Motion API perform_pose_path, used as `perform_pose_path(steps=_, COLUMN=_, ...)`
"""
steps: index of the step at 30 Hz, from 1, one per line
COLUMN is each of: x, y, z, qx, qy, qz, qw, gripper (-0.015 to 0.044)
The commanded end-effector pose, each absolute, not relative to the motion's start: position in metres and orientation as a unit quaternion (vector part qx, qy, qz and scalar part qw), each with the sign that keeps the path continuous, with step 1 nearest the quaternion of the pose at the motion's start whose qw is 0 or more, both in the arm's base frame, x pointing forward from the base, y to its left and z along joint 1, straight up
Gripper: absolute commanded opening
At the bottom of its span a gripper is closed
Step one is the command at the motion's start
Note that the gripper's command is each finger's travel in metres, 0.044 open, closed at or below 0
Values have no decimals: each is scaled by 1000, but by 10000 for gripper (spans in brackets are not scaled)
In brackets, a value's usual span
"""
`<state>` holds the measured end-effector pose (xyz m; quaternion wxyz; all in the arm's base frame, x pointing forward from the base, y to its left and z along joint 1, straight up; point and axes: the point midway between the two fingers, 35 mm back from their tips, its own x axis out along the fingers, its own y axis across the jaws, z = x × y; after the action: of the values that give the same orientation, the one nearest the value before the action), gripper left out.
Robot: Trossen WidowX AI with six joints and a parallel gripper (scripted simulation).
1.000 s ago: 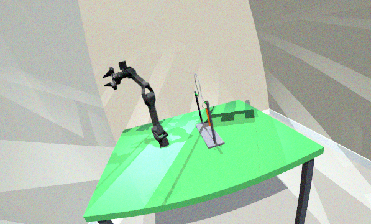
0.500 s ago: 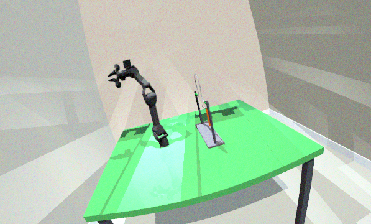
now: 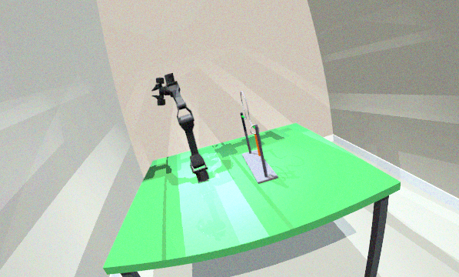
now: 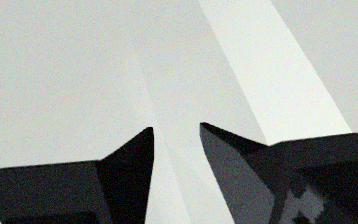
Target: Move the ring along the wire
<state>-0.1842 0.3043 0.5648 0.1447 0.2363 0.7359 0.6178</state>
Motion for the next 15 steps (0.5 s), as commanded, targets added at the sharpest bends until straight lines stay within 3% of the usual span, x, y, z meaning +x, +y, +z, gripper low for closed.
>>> perform_pose_path(steps=1, x=-139, y=327, z=567, qx=298, qy=693, qz=628, qw=192, gripper=160)
perform_pose_path(steps=15, x=20, y=364, z=564, qx=458, qy=537, qz=614, qw=353, gripper=160)
